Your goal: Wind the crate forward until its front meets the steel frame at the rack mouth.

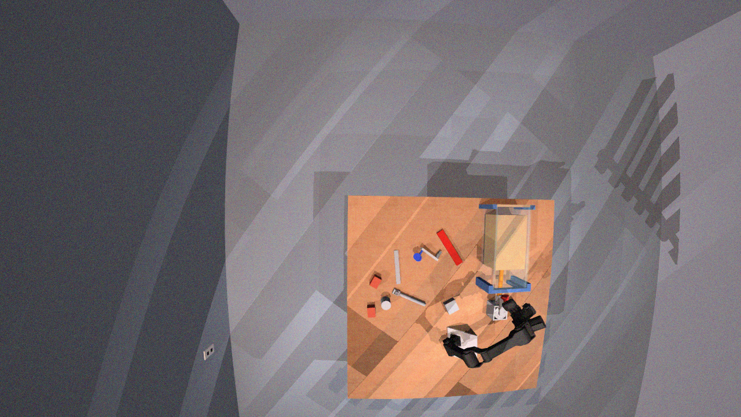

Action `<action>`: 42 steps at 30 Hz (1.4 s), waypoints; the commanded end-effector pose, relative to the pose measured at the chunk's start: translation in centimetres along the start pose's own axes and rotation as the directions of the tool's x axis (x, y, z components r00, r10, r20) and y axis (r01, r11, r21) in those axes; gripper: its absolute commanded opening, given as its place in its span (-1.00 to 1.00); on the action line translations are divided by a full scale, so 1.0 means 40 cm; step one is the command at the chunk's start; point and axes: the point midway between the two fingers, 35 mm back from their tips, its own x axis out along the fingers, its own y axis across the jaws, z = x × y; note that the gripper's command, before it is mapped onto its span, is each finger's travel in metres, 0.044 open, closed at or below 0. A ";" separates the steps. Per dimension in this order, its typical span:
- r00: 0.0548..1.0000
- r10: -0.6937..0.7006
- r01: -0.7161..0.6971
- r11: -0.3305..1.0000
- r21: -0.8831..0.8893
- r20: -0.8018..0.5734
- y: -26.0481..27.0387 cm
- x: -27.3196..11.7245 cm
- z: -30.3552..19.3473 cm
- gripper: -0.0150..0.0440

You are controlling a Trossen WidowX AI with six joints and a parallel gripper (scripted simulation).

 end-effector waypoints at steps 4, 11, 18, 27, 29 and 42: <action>0.997 0.056 -0.064 0.981 -0.181 -0.049 -0.001 0.004 -0.001 -0.14; 0.960 0.230 -0.279 0.732 -0.622 -0.160 -0.001 0.007 -0.004 0.49; 0.917 0.344 -0.354 0.463 -0.812 -0.204 -0.001 0.004 -0.005 1.00; 0.917 0.344 -0.354 0.463 -0.812 -0.204 -0.001 0.004 -0.005 1.00; 0.917 0.344 -0.354 0.463 -0.812 -0.204 -0.001 0.004 -0.005 1.00; 0.915 0.346 -0.361 0.467 -0.808 -0.209 -0.002 0.046 -0.018 1.00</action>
